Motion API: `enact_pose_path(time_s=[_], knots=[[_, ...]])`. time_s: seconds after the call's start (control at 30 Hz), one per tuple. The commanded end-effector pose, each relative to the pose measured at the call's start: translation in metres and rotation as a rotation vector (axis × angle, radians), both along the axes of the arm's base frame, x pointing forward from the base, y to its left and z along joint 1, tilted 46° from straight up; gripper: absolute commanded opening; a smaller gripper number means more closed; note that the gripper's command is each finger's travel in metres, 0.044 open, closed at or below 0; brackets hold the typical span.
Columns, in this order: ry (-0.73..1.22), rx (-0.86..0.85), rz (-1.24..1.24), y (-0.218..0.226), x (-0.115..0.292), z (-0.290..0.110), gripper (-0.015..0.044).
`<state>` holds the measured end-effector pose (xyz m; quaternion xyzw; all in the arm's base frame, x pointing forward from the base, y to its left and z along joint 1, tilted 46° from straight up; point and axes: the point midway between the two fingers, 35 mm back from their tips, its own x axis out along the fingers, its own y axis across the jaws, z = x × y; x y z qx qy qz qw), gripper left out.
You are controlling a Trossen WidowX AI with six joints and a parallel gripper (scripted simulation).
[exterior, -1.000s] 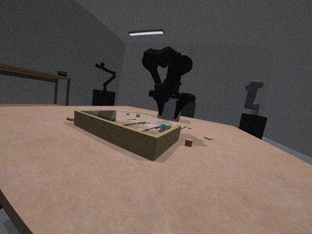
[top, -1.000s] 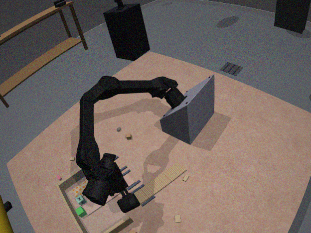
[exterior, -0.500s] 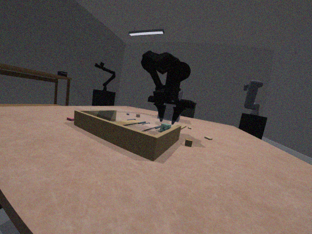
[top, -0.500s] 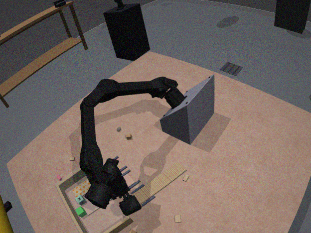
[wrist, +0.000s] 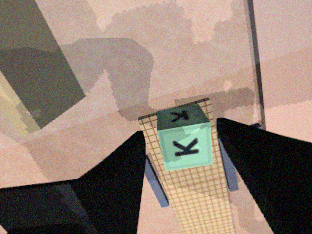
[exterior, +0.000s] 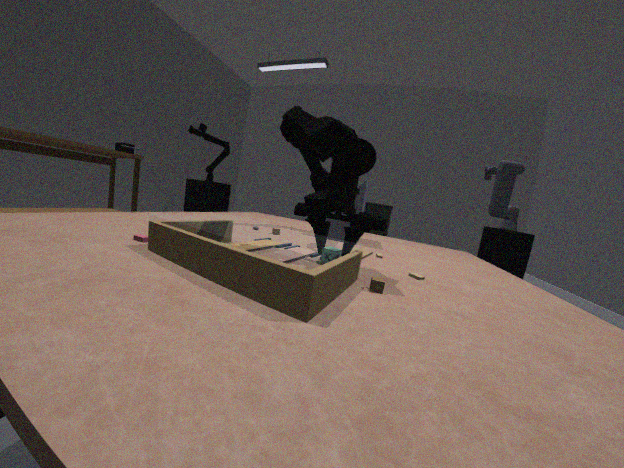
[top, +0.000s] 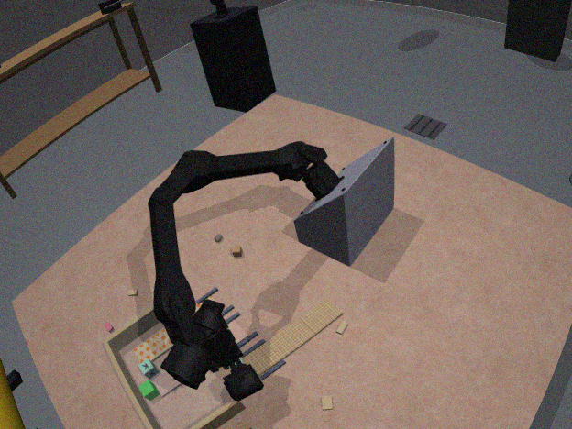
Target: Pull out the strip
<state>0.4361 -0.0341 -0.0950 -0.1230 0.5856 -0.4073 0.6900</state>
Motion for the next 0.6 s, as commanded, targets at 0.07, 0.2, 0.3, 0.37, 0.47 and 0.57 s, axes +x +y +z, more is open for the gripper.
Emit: enact_pose_path(time_s=[0.07,0.2,0.3,0.37,0.47,0.57], knots=[[0.013,-0.005,-0.001,-0.0051,-0.0031,-0.005,0.025],[0.013,-0.005,-0.001,-0.0051,-0.0031,-0.005,0.025],[0.007,-0.001,-0.002,-0.0031,-0.002,-0.0037,0.0171],[0.007,-0.001,-0.002,-0.0031,-0.002,-0.0037,0.0138],[0.007,-0.001,-0.002,-0.0031,-0.002,-0.0037,0.0118],[0.007,-0.001,-0.002,-0.0031,-0.002,-0.0037,0.0098]])
